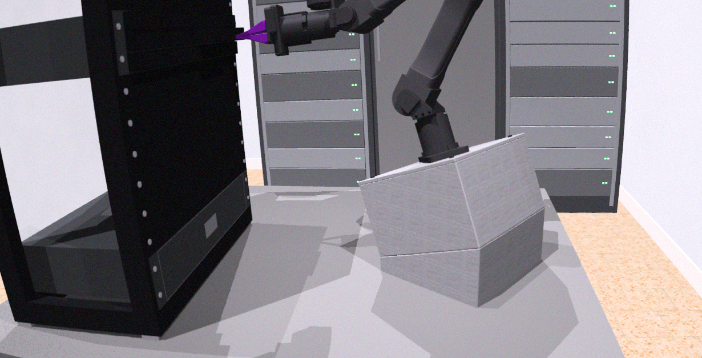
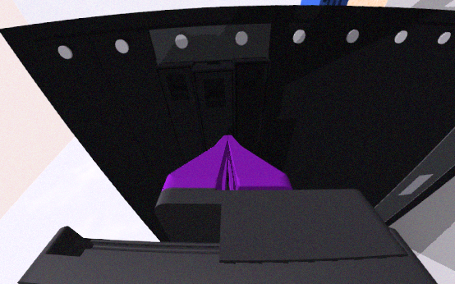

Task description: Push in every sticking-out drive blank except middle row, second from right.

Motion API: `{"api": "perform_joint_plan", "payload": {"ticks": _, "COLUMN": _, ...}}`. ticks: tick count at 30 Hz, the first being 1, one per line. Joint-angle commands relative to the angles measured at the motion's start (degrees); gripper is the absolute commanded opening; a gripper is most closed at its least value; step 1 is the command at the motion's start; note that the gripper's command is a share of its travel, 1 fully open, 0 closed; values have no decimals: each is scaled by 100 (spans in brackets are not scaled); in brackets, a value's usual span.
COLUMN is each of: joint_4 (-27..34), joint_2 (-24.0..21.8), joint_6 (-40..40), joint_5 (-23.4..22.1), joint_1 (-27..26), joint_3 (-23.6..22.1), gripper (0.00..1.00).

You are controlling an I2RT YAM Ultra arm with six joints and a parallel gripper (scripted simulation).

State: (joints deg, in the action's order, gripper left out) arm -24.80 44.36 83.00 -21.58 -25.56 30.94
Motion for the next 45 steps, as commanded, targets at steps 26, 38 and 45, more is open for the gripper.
{"api": "perform_joint_plan", "payload": {"ticks": 26, "joint_4": -199, "joint_2": 206, "joint_6": -68, "joint_5": 174, "joint_1": 18, "joint_3": 562, "gripper": 0}}
{"api": "perform_joint_plan", "payload": {"ticks": 38, "joint_4": -76, "joint_2": 216, "joint_6": -64, "joint_5": 149, "joint_1": -90, "joint_3": 698, "gripper": 0}}
{"api": "perform_joint_plan", "payload": {"ticks": 45, "joint_4": -29, "joint_2": 215, "joint_6": -60, "joint_5": 136, "joint_1": -85, "joint_3": 740, "gripper": 0}}
